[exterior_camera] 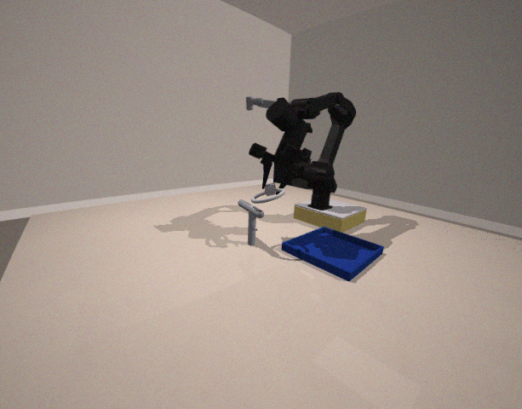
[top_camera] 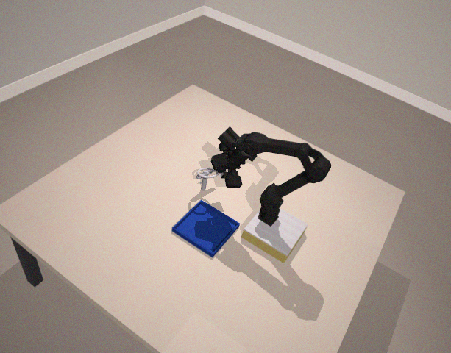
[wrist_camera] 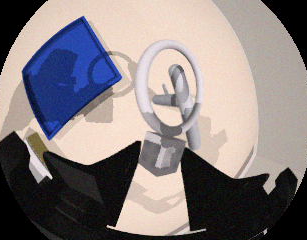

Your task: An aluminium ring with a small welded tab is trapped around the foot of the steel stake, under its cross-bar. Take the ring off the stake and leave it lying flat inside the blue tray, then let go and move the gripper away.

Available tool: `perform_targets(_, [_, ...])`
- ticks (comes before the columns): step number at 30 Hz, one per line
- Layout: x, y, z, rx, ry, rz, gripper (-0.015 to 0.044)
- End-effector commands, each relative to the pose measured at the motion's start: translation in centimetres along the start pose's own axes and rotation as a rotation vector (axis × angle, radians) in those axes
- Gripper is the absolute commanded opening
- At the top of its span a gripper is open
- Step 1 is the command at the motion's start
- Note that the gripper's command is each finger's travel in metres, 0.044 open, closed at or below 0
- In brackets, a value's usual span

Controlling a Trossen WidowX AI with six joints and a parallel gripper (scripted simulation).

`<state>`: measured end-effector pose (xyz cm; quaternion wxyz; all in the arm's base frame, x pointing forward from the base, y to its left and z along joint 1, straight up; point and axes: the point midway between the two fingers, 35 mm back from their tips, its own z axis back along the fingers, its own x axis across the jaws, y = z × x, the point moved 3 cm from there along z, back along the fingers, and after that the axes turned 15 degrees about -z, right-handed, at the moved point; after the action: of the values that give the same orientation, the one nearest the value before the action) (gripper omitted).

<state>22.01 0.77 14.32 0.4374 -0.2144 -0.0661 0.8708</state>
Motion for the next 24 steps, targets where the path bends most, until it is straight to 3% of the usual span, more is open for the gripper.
perform_targets(1, [0.3, -0.3, 0.1, 0.044, 0.0, -0.062, 0.0])
perform_targets(24, [2.4, -1.7, 0.3, 0.299, 0.1, -0.381, 0.0])
